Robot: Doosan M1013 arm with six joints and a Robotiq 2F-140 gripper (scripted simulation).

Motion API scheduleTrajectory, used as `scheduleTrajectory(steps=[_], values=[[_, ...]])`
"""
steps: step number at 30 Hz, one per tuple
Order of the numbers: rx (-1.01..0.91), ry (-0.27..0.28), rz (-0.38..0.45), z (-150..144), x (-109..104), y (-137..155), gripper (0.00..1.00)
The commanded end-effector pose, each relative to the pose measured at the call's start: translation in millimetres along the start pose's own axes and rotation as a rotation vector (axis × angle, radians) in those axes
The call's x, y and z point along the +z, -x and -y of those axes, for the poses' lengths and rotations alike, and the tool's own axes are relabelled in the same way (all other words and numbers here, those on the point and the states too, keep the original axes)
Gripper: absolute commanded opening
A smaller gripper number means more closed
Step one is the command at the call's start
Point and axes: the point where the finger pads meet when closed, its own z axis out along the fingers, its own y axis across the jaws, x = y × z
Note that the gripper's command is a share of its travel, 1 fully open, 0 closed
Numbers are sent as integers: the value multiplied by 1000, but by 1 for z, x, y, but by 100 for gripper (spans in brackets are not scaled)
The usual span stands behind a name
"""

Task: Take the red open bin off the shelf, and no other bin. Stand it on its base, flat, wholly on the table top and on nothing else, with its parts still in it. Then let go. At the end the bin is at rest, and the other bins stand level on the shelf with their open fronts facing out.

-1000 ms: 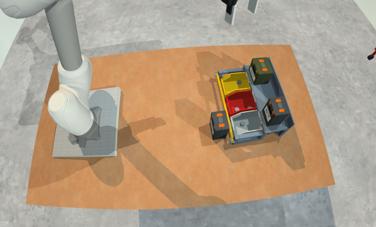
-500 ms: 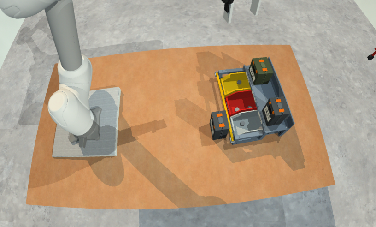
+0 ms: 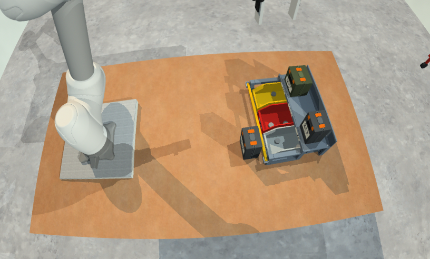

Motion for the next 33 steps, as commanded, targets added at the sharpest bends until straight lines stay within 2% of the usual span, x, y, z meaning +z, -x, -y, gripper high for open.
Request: scheduleTrajectory(steps=[1, 12, 17, 33], values=[[132, 0, 0, 0, 0, 0, 57], [132, 0, 0, 0, 0, 0, 57], [132, 0, 0, -23, 0, 11, 57], [132, 0, 0, -20, 0, 10, 57]])
